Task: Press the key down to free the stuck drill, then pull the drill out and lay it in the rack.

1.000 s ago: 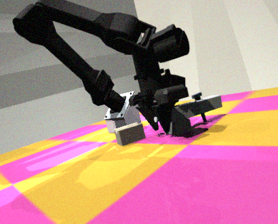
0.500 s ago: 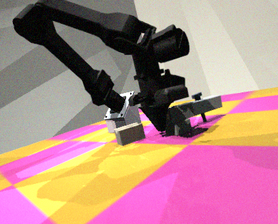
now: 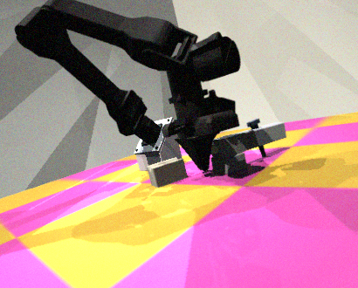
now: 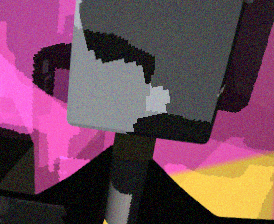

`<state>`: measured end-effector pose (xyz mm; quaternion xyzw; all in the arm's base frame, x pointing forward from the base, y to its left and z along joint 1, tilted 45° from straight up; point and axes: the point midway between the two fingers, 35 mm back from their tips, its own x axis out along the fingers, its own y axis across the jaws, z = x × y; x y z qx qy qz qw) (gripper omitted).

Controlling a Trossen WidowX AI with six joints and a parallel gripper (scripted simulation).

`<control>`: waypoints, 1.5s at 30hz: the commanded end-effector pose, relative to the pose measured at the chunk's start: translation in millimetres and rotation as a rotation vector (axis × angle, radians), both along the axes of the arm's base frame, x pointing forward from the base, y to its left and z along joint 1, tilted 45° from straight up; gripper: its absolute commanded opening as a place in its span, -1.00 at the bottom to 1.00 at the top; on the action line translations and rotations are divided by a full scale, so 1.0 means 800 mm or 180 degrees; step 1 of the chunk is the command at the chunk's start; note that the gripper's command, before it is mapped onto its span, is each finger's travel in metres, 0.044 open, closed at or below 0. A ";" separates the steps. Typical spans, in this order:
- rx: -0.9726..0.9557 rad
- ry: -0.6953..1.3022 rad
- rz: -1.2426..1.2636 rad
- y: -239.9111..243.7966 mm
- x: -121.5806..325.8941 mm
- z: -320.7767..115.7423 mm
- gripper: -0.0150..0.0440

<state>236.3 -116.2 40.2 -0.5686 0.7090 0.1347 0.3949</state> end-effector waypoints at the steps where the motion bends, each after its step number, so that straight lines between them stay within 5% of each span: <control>1: -0.0012 0.0001 0.0006 -0.005 -0.003 0.007 -0.49; 22: -0.0015 0.0002 0.0006 -0.029 -0.019 0.034 -0.49; 39: -0.0014 0.0002 0.0006 -0.022 -0.014 0.024 1.00; 45: -0.0014 0.0001 0.0006 -0.021 -0.012 0.022 1.00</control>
